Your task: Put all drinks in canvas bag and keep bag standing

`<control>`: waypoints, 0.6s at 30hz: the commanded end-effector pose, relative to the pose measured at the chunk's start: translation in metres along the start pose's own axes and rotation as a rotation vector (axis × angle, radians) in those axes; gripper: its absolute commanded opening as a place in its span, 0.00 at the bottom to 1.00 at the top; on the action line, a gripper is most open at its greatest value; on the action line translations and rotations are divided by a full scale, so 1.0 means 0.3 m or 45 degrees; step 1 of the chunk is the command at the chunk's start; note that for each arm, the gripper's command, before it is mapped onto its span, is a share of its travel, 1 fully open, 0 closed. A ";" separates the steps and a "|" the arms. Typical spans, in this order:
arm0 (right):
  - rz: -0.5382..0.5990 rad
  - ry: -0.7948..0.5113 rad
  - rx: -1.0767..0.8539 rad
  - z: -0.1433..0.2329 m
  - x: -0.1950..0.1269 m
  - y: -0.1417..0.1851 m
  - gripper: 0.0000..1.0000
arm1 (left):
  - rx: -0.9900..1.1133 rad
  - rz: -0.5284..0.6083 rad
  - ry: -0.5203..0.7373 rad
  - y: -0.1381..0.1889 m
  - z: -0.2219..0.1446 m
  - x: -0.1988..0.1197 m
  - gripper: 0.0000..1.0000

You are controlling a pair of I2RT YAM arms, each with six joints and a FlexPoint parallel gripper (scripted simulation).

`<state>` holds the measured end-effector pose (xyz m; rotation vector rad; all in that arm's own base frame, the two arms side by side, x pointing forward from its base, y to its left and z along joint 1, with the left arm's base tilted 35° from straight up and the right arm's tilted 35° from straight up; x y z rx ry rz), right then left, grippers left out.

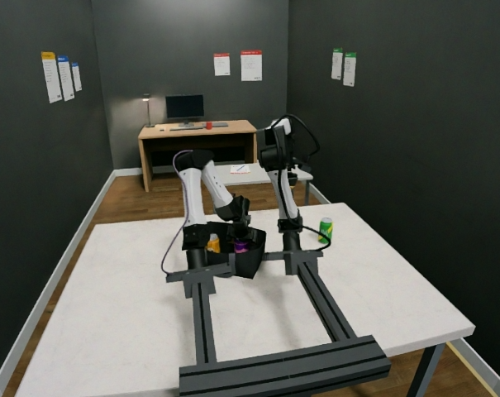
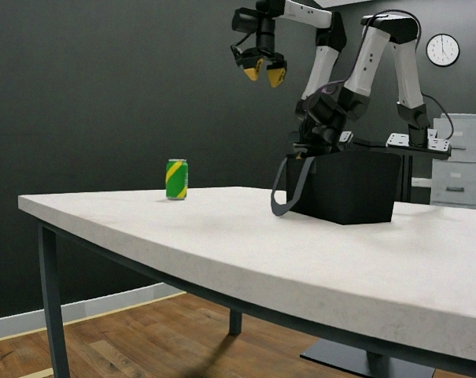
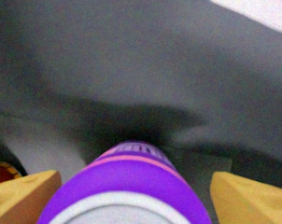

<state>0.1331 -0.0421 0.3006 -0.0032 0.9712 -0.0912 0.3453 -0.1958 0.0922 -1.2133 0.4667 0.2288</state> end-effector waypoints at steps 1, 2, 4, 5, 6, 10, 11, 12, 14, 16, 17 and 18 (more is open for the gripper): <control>0.003 -0.028 -0.014 0.005 -0.009 0.006 1.00 | -0.025 -0.062 -0.002 -0.058 0.002 -0.010 0.84; 0.003 -0.028 -0.014 0.005 -0.009 0.006 1.00 | -0.025 -0.062 -0.002 -0.058 0.002 -0.010 0.84; 0.003 -0.028 -0.014 0.005 -0.009 0.006 1.00 | -0.025 -0.062 -0.002 -0.058 0.002 -0.011 0.84; 0.003 -0.028 -0.014 0.005 -0.009 0.006 1.00 | -0.025 -0.062 -0.002 -0.058 0.002 -0.011 0.84; 0.003 -0.028 -0.014 0.005 -0.009 0.006 1.00 | -0.025 -0.062 -0.002 -0.058 0.002 -0.011 0.84; 0.003 -0.028 -0.014 0.005 -0.009 0.006 1.00 | -0.025 -0.062 -0.002 -0.058 0.002 -0.011 0.86; 0.003 -0.028 -0.014 0.005 -0.009 0.006 1.00 | -0.025 -0.062 -0.002 -0.058 0.002 -0.011 0.86; 0.003 -0.028 -0.014 0.005 -0.009 0.006 1.00 | -0.025 -0.062 -0.002 -0.058 0.002 -0.011 0.86; 0.003 -0.028 -0.014 0.005 -0.009 0.006 1.00 | -0.025 -0.062 -0.002 -0.058 0.002 -0.011 0.86; 0.003 -0.028 -0.014 0.005 -0.009 0.006 1.00 | -0.025 -0.062 -0.002 -0.058 0.002 -0.011 0.86; 0.003 -0.028 -0.014 0.005 -0.009 0.006 1.00 | -0.025 -0.062 -0.002 -0.058 0.002 -0.011 0.86; 0.003 -0.028 -0.014 0.005 -0.009 0.006 1.00 | -0.025 -0.062 -0.002 -0.058 0.002 -0.011 0.86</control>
Point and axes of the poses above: on each arm, the point where the finger pads meet when closed, its own x axis out along the fingers, its own z axis across the jaws, y = z × x, the point moved 2 cm from there along -x, back along the fingers, and after that the axes turned 1 degree about x, right-handed, at the moved point
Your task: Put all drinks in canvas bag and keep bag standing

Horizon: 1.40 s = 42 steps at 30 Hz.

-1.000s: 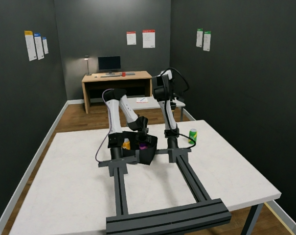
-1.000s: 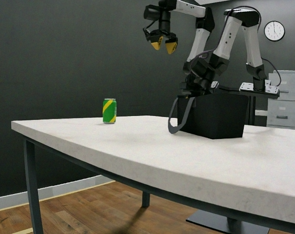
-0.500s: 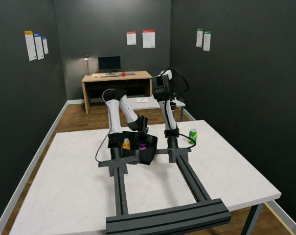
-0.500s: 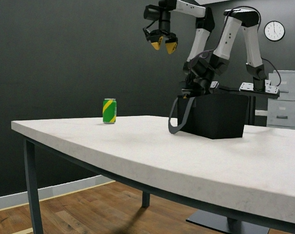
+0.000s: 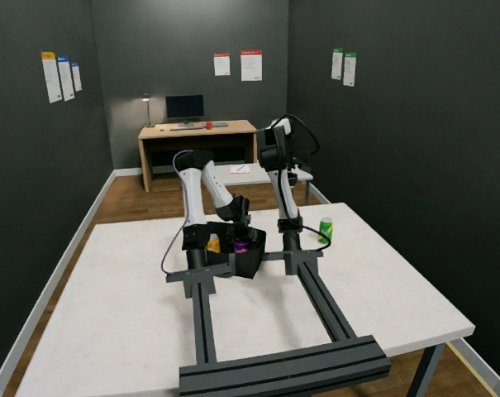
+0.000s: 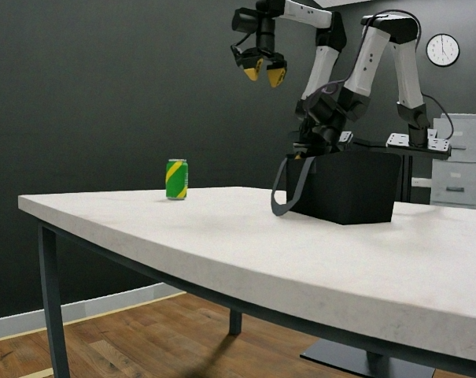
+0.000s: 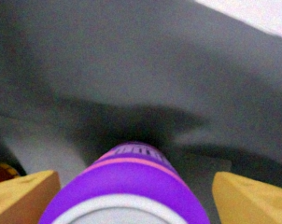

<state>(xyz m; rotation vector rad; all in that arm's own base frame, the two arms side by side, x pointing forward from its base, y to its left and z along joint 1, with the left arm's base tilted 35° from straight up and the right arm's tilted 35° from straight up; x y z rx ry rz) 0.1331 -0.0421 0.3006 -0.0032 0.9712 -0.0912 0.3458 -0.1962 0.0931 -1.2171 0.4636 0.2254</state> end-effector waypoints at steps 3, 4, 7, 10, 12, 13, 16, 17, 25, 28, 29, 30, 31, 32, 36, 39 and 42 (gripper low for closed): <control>0.003 -0.028 -0.014 0.005 -0.009 0.006 1.00 | -0.022 -0.056 -0.002 -0.055 0.002 -0.010 0.86; 0.003 -0.028 -0.014 0.005 -0.009 0.006 1.00 | -0.022 -0.056 -0.002 -0.055 0.002 -0.010 0.86; 0.003 -0.028 -0.014 0.005 -0.009 0.006 1.00 | -0.022 -0.056 -0.002 -0.055 0.002 -0.010 0.86; 0.003 -0.028 -0.014 0.005 -0.009 0.006 1.00 | -0.022 -0.034 -0.001 -0.063 -0.005 -0.046 0.86; 0.003 -0.028 -0.014 0.005 -0.009 0.006 1.00 | -0.022 -0.030 -0.003 -0.070 -0.002 -0.062 0.86; 0.003 -0.028 -0.014 0.005 -0.009 0.006 1.00 | -0.024 -0.032 -0.003 -0.076 -0.001 -0.073 0.86; 0.003 -0.028 -0.014 0.005 -0.009 0.006 1.00 | -0.027 -0.034 -0.004 -0.093 0.002 -0.101 0.86; 0.003 -0.028 -0.014 0.005 -0.009 0.006 1.00 | -0.041 -0.068 0.009 -0.112 -0.003 -0.101 0.86; 0.003 -0.028 -0.014 0.005 -0.009 0.006 1.00 | -0.022 -0.022 -0.005 -0.120 0.005 -0.164 0.86; 0.003 -0.028 -0.014 0.005 -0.009 0.006 1.00 | -0.025 -0.023 -0.005 -0.135 0.007 -0.191 0.86; 0.003 -0.028 -0.014 0.005 -0.009 0.006 1.00 | -0.026 -0.024 -0.005 -0.141 0.008 -0.200 0.86; 0.003 -0.028 -0.014 0.005 -0.009 0.006 1.00 | -0.026 -0.024 -0.006 -0.147 0.009 -0.209 0.86; 0.003 -0.028 -0.014 0.005 -0.009 0.006 1.00 | -0.027 -0.024 -0.006 -0.152 0.009 -0.218 0.86; 0.003 -0.028 -0.014 0.005 -0.009 0.006 1.00 | -0.027 -0.024 -0.006 -0.156 0.010 -0.227 0.86; 0.003 -0.028 -0.014 0.005 -0.009 0.006 1.00 | -0.044 -0.058 0.011 -0.183 0.003 -0.235 0.86; 0.003 -0.028 -0.014 0.005 -0.009 0.006 1.00 | -0.022 -0.016 -0.008 -0.174 0.013 -0.270 0.86; 0.003 -0.028 -0.014 0.005 -0.009 0.006 1.00 | -0.027 -0.021 -0.007 -0.193 0.015 -0.298 0.86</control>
Point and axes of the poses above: on each arm, the point where the finger pads meet when closed, its own x axis out along the fingers, its own z axis across the jaws, y = z × x, the point moved 2 cm from there along -x, back along the fingers, and after that the axes turned 1 degree about x, right-handed, at the moved point
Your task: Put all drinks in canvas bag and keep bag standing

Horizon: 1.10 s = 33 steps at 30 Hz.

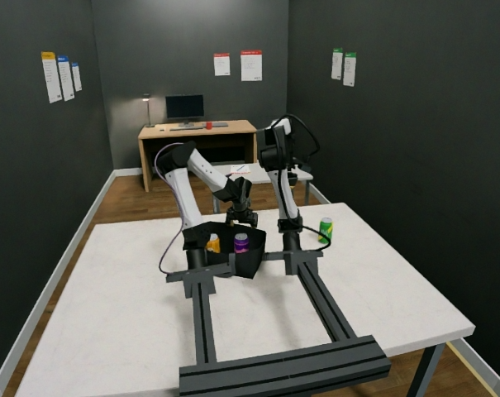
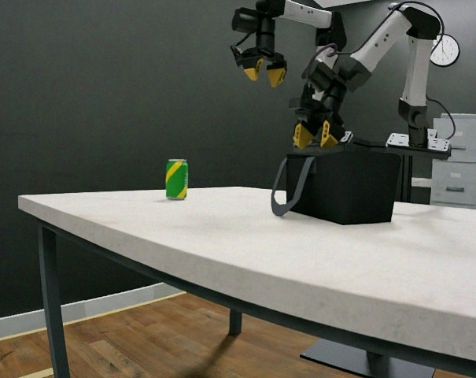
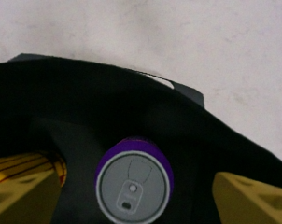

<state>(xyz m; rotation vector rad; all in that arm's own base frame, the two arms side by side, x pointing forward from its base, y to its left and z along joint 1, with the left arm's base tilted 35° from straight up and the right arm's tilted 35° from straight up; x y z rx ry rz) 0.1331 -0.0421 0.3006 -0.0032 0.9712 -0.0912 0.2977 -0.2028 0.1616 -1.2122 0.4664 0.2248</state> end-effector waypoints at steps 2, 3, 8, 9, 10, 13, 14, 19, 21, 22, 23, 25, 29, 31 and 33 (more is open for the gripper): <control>0.003 -0.028 -0.014 0.005 -0.009 0.006 1.00 | -0.037 -0.027 -0.009 -0.070 0.011 -0.072 0.86; 0.003 -0.028 -0.014 0.005 -0.009 0.006 1.00 | -0.038 -0.028 -0.009 -0.076 0.012 -0.082 0.86; 0.003 -0.028 -0.014 0.005 -0.009 0.006 1.00 | -0.038 -0.026 -0.009 -0.098 0.015 -0.126 0.86; 0.003 -0.028 -0.014 0.005 -0.009 0.006 1.00 | -0.053 -0.055 0.010 -0.117 0.005 -0.124 0.86; 0.003 -0.028 -0.014 0.005 -0.009 0.006 1.00 | -0.053 -0.055 0.010 -0.117 0.005 -0.124 0.86; 0.003 -0.028 -0.014 0.005 -0.009 0.006 1.00 | -0.033 -0.021 -0.010 -0.107 0.018 -0.151 0.86; 0.003 -0.028 -0.014 0.005 -0.009 0.006 1.00 | -0.034 -0.021 -0.010 -0.112 0.018 -0.160 0.86; 0.003 -0.028 -0.014 0.005 -0.009 0.006 1.00 | -0.043 -0.029 -0.008 -0.143 0.021 -0.208 0.86; 0.003 -0.028 -0.014 0.005 -0.009 0.006 1.00 | -0.057 -0.049 0.006 -0.156 0.011 -0.194 0.86; 0.003 -0.028 -0.014 0.005 -0.009 0.006 1.00 | -0.054 -0.044 -0.001 -0.148 0.017 -0.189 0.86; 0.003 -0.028 -0.014 0.005 -0.009 0.006 1.00 | -0.058 -0.042 -0.009 -0.135 0.030 -0.188 0.86; 0.003 -0.028 -0.014 0.005 -0.009 0.006 1.00 | -0.034 -0.010 -0.022 -0.095 0.028 -0.167 0.86; 0.003 -0.028 -0.014 0.005 -0.009 0.006 1.00 | -0.040 -0.026 -0.002 -0.108 0.009 -0.168 0.86; 0.003 -0.028 -0.014 0.005 -0.009 0.006 1.00 | -0.039 -0.017 -0.015 -0.095 0.020 -0.161 0.86; 0.003 -0.028 -0.014 0.005 -0.009 0.006 1.00 | -0.053 -0.038 -0.005 -0.128 0.010 -0.168 0.86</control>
Point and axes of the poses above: on each arm, the point where the finger pads meet when closed, its own x axis out along the fingers, its own z axis across the jaws, y = z × x, the point moved 2 cm from there along -x, back along the fingers, and after that the axes turned 1 degree about x, right-handed, at the moved point
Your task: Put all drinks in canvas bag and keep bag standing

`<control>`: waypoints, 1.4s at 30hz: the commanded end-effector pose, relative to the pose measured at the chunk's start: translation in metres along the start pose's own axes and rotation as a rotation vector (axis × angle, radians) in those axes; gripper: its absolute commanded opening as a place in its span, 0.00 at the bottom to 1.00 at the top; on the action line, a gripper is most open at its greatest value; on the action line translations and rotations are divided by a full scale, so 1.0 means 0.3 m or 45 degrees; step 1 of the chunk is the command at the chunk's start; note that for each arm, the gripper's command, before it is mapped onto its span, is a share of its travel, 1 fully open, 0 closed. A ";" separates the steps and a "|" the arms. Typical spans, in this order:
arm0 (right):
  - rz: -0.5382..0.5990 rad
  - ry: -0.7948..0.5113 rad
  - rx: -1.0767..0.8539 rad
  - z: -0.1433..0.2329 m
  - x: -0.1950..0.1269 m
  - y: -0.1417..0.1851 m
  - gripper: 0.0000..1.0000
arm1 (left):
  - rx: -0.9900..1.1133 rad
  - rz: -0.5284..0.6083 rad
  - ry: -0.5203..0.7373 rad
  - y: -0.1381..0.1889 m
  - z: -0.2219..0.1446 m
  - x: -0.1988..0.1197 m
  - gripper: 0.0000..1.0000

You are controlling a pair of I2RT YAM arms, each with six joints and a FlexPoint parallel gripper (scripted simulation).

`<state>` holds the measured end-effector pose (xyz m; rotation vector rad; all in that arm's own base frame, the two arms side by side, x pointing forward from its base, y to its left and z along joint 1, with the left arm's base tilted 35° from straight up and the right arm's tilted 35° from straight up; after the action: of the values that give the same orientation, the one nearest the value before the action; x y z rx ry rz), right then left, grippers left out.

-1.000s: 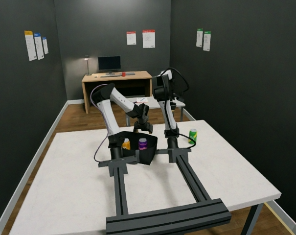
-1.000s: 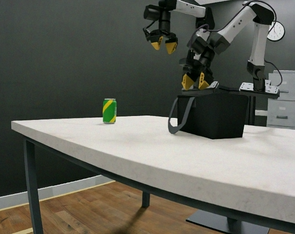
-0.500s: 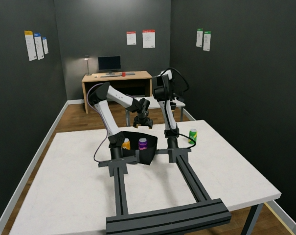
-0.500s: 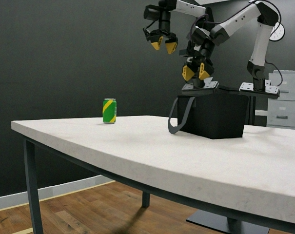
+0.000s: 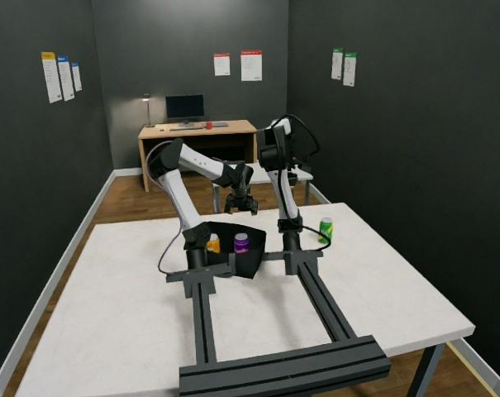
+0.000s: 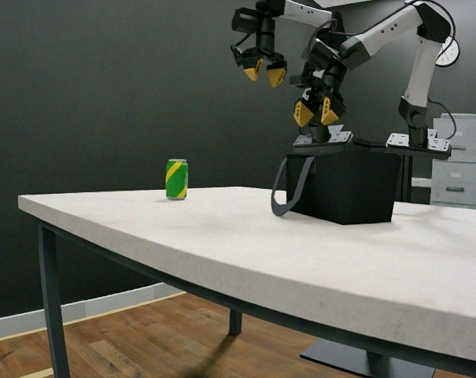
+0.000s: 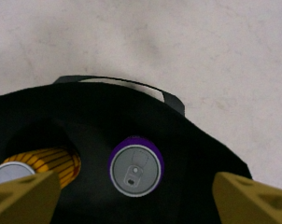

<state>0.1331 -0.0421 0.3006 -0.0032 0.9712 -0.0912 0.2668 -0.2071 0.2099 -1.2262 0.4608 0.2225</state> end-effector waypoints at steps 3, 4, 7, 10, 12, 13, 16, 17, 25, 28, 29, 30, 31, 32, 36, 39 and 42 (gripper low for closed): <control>0.003 -0.028 -0.014 0.005 -0.009 0.006 1.00 | 0.041 -0.016 0.003 -0.053 0.047 -0.019 0.86; 0.003 -0.028 -0.014 0.005 -0.009 0.006 1.00 | 0.099 0.010 0.005 -0.043 0.060 -0.014 0.86; 0.003 -0.028 -0.014 0.005 -0.009 0.006 1.00 | 0.292 0.090 0.019 -0.029 0.123 -0.008 0.86; 0.003 -0.028 -0.014 0.005 -0.009 0.006 1.00 | 0.474 0.171 0.049 -0.015 0.194 -0.009 0.86; 0.003 -0.028 -0.014 0.005 -0.009 0.006 1.00 | 0.474 0.171 0.049 -0.015 0.194 -0.009 0.86; 0.003 -0.028 -0.014 0.005 -0.009 0.006 1.00 | 0.523 0.205 0.052 -0.006 0.214 -0.001 0.86; 0.003 -0.028 -0.014 0.005 -0.009 0.006 1.00 | 0.626 0.243 0.059 -0.014 0.301 -0.025 0.86; 0.003 -0.028 -0.014 0.005 -0.009 0.006 1.00 | 0.664 0.261 0.064 -0.011 0.326 -0.031 0.86; 0.003 -0.028 -0.014 0.005 -0.009 0.006 1.00 | 0.943 0.393 0.149 0.021 0.505 -0.106 0.86; 0.003 -0.028 -0.014 0.005 -0.009 0.006 1.00 | 1.006 0.416 0.172 0.032 0.544 -0.136 0.86; 0.003 -0.028 -0.014 0.005 -0.009 0.006 1.00 | 1.006 0.416 0.172 0.032 0.544 -0.136 0.86; 0.003 -0.028 -0.014 0.005 -0.009 0.006 1.00 | 1.042 0.453 0.201 0.048 0.557 -0.133 0.86; 0.003 -0.028 -0.014 0.005 -0.009 0.006 1.00 | 1.068 0.443 0.200 0.045 0.580 -0.165 0.86; 0.003 -0.028 -0.014 0.005 -0.009 0.006 1.00 | 1.096 0.441 0.205 0.047 0.599 -0.191 0.86; 0.003 -0.028 -0.014 0.005 -0.009 0.006 1.00 | 1.210 0.470 0.265 0.069 0.655 -0.264 0.86; 0.003 -0.028 -0.014 0.005 -0.009 0.006 1.00 | 1.212 0.511 0.295 0.085 0.675 -0.250 0.86; 0.003 -0.028 -0.014 0.005 -0.009 0.006 1.00 | 1.251 0.484 0.251 0.077 0.706 -0.334 0.86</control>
<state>0.1331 -0.0421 0.3006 -0.0032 0.9712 -0.0912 0.2367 0.0082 0.2782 -0.2596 0.8153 0.2613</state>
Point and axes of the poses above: on each arm, the point where the finger pads meet when closed, its own x axis out along the fingers, its own z axis across the jaws, y = z × x, the point moved 2 cm from there along -x, back along the fingers, and after that the axes turned 1 degree about x, right-handed, at the moved point
